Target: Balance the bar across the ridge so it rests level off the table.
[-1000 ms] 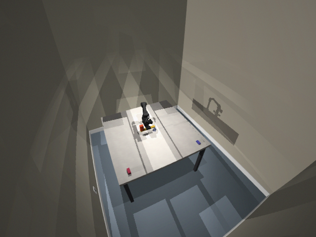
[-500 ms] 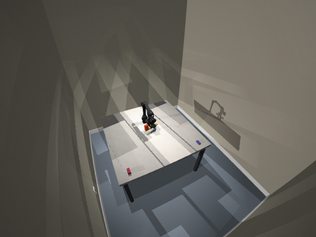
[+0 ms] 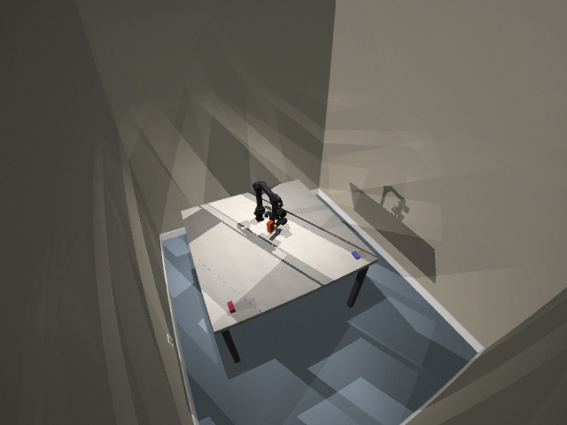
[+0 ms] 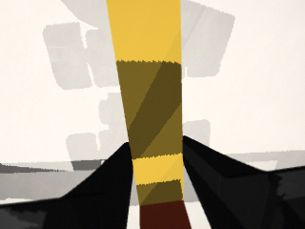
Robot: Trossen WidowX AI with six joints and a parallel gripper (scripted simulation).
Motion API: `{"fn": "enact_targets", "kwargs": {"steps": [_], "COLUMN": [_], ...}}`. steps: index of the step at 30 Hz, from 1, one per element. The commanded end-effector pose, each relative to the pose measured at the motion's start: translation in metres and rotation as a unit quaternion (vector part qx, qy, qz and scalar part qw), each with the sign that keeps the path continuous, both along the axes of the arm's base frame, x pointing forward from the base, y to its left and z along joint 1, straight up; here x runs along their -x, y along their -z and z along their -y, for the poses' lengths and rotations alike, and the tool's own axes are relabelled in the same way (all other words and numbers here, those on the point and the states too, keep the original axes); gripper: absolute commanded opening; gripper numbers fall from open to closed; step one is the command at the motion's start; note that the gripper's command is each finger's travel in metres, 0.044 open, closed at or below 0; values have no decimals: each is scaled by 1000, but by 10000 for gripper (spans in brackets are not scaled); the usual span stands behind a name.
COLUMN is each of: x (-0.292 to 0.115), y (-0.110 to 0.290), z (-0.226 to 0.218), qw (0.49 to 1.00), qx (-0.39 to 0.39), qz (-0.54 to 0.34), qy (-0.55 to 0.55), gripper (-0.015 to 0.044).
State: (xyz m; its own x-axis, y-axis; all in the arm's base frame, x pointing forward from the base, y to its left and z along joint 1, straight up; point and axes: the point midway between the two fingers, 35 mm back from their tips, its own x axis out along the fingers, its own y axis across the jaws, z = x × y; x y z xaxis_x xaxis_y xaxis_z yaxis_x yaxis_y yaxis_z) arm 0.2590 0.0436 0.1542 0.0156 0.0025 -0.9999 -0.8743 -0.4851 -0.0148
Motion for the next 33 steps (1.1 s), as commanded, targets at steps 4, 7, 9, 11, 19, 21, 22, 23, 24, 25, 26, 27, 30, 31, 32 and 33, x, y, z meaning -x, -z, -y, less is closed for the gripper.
{"fn": "enact_targets", "kwargs": {"steps": [4,7,9,11,19,21,22,23,24,25,26,27,30,31,32,33], "x": [14,21,26,32,36,37,37,37,37,37,37,37,37,37,37,37], "y": [-4,-4,-4,-3,2,5,7,8,10,12,13,15,20,22,23,25], "z": [-21,-31,-36,-41,-44,-44,-44,-44,-44,-44,-44,-44,-44,-44,-44,-44], "qw": [998,996,995,993,991,991,991,991,991,991,991,991,991,991,991,991], "qx": [-1,-1,-1,-1,-1,-1,-1,-1,-1,-1,-1,-1,-1,-1,-1,-1], "qz": [6,6,6,6,6,5,5,5,5,5,5,5,5,5,5,5], "qy": [-58,-84,-102,-120,-130,-130,-130,-130,-130,-131,-131,-131,-131,-131,-131,-131], "gripper": [0,0,0,0,0,0,0,0,0,0,0,0,0,0,0,0]}}
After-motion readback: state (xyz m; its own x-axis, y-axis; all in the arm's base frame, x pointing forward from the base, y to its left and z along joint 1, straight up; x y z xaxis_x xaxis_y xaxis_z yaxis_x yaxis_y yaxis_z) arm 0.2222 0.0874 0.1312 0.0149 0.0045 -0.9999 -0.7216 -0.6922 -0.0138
